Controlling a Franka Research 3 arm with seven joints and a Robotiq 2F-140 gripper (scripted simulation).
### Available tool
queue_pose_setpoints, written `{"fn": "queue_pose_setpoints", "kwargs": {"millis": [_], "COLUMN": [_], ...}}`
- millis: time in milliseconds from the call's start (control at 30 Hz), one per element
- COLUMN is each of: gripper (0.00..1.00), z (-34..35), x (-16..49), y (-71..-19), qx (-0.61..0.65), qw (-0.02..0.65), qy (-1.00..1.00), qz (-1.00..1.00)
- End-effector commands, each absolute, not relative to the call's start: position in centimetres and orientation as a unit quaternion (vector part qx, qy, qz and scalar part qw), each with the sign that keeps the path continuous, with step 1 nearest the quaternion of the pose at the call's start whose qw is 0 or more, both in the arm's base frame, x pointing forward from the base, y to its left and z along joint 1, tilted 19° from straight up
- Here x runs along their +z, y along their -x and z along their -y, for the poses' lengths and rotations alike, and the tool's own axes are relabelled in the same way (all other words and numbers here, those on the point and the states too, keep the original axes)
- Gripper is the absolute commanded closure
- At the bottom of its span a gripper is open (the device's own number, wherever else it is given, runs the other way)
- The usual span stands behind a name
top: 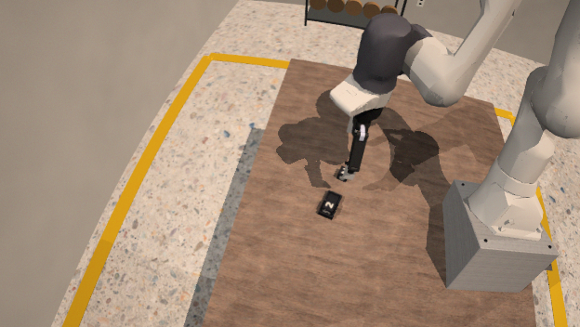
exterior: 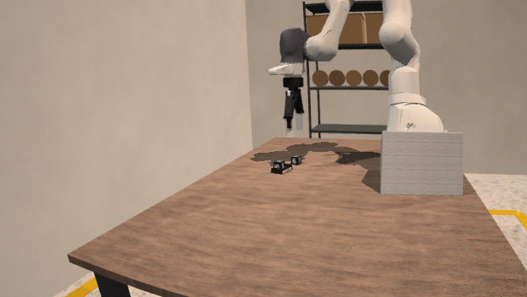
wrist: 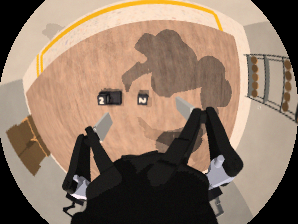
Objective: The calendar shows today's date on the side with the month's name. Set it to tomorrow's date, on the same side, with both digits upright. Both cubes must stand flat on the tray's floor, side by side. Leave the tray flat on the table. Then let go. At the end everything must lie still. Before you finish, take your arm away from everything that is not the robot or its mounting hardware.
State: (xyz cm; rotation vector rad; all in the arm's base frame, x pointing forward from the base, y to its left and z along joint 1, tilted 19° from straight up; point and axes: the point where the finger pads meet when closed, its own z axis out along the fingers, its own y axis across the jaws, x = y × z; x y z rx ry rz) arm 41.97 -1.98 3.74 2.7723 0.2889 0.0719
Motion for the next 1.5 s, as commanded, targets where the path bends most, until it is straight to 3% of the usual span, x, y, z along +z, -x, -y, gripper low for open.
{"fn": "queue_pose_setpoints", "kwargs": {"millis": [0, 1467], "gripper": [0.00, 0.00], "z": [2.08, 2.16], "x": [3.67, 3.54], "y": [-41.94, -41.93], "qx": [0.004, -0.053], "qw": [0.168, 0.160], "qy": [-0.968, -0.848], "qz": [-0.185, -0.503]}}
